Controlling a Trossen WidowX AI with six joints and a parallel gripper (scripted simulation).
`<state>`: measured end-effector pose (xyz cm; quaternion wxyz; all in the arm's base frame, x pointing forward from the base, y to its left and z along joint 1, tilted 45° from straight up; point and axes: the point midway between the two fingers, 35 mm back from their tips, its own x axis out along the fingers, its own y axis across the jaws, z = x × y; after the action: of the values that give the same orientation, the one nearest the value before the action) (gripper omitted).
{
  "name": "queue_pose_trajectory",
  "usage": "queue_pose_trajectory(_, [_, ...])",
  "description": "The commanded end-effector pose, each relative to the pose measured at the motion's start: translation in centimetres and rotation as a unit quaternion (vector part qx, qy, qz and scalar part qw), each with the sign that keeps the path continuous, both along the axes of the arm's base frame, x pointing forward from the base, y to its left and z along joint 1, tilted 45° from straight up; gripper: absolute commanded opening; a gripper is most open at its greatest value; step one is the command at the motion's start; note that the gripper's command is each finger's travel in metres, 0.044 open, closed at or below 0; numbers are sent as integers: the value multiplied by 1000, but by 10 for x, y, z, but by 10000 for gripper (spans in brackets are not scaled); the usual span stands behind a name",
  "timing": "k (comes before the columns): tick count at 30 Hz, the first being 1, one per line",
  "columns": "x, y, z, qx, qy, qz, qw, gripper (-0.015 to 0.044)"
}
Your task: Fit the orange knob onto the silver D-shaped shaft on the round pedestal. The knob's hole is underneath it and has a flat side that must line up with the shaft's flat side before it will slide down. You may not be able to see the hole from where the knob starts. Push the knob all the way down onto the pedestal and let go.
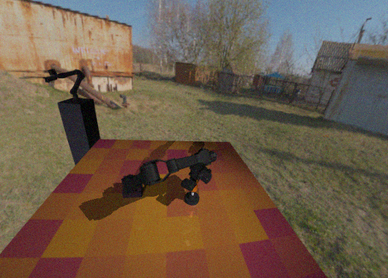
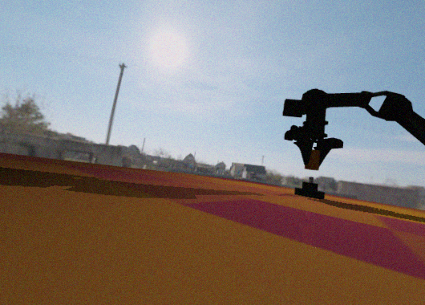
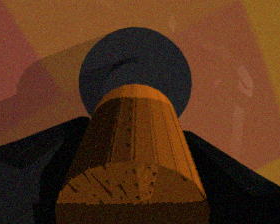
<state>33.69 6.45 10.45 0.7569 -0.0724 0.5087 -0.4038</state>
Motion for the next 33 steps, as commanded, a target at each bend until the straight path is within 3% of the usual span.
queue_pose_trajectory(1, [1,2,0,8,-39,-36,999,0])
queue_pose_trajectory(24, [-1,0,2,56,-244,-250,935,0])
queue_pose_trajectory(33, [1,-4,-4,57,-250,-256,932,0])
